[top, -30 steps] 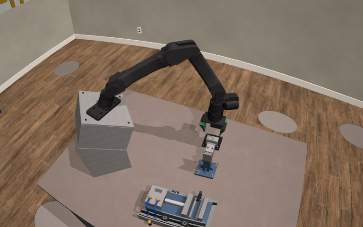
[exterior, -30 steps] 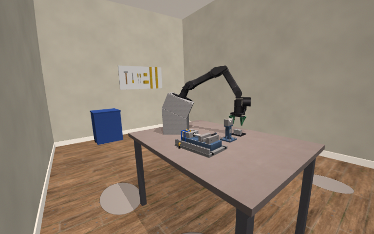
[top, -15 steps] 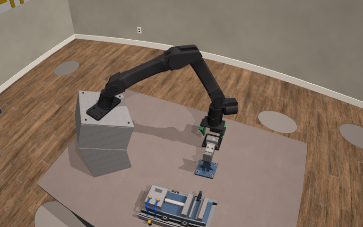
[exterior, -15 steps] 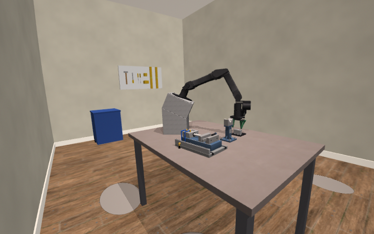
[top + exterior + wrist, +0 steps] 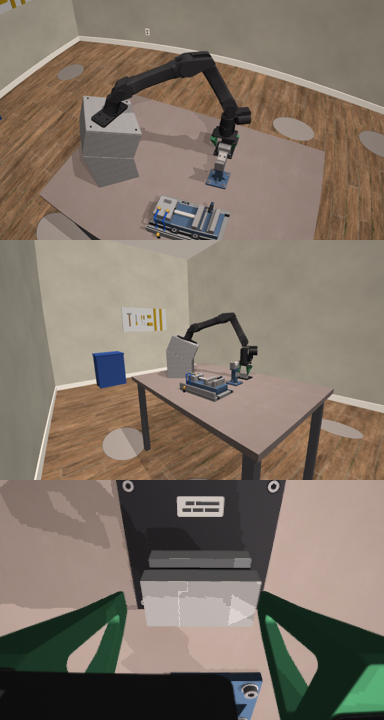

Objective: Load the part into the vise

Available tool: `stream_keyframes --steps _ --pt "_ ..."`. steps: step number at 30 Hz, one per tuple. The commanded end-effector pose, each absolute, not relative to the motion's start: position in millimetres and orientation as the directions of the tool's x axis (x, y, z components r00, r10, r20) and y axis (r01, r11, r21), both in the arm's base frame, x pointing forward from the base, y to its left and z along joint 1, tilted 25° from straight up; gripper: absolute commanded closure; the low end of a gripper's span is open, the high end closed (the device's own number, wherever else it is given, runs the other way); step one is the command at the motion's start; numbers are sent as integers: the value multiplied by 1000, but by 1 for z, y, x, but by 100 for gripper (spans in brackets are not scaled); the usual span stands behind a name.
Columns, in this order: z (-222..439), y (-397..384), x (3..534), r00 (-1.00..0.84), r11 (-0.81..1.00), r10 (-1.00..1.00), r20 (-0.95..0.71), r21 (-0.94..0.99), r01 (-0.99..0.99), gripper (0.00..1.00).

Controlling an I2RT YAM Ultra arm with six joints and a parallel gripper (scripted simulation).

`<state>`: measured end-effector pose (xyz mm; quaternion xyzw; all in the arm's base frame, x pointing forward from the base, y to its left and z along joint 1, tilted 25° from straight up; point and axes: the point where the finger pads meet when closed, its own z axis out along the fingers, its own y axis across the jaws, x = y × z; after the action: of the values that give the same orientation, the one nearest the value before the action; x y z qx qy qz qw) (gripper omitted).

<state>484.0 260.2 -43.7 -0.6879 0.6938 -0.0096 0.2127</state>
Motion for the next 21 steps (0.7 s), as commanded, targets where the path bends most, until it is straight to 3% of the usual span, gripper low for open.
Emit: stream_keyframes --steps 1,21 --pt "-38 270 496 47 60 -953 -300 -336 -940 19" --pt "-51 273 498 45 59 -954 -297 -331 -942 19"
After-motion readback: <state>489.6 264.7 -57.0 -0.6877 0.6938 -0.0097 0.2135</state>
